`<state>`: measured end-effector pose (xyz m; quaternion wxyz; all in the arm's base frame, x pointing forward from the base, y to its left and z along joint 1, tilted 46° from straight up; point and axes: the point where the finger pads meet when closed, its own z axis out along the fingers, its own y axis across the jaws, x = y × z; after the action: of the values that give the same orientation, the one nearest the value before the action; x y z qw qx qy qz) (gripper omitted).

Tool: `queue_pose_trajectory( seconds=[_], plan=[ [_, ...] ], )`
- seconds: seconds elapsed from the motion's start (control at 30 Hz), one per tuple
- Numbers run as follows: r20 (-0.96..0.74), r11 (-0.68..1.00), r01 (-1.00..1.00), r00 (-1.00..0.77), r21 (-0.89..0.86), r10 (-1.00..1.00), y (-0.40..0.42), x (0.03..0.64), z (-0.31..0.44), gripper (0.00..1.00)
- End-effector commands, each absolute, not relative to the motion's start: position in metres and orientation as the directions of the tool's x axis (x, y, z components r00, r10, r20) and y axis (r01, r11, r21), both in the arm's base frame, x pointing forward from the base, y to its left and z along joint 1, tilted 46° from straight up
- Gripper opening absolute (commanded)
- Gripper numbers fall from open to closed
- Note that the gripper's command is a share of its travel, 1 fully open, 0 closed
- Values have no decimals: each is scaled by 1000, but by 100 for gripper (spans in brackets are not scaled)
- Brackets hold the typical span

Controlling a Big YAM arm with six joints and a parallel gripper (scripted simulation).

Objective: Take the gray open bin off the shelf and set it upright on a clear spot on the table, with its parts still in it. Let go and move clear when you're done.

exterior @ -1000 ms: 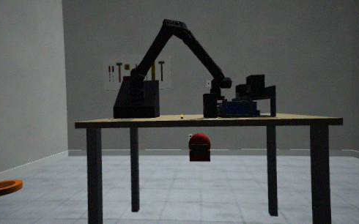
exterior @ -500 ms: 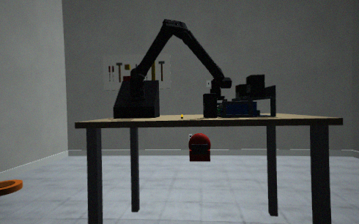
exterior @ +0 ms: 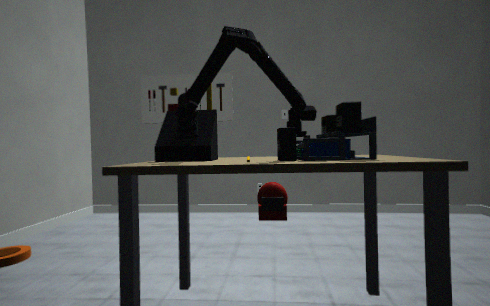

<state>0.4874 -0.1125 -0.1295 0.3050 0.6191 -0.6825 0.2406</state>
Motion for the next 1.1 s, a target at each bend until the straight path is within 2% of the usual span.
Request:
queue_pose_trajectory(
  seconds=[0.0,0.4,0.43,1.07],
  plan=[
    [716,115,-991,-34,65,-697,-115,483,-138,90],
    [716,115,-991,-34,65,-697,-115,483,-138,90],
    [716,115,-991,-34,65,-697,-115,483,-138,0],
    [716,118,-991,-38,63,-697,-115,484,-137,0]
  ],
)
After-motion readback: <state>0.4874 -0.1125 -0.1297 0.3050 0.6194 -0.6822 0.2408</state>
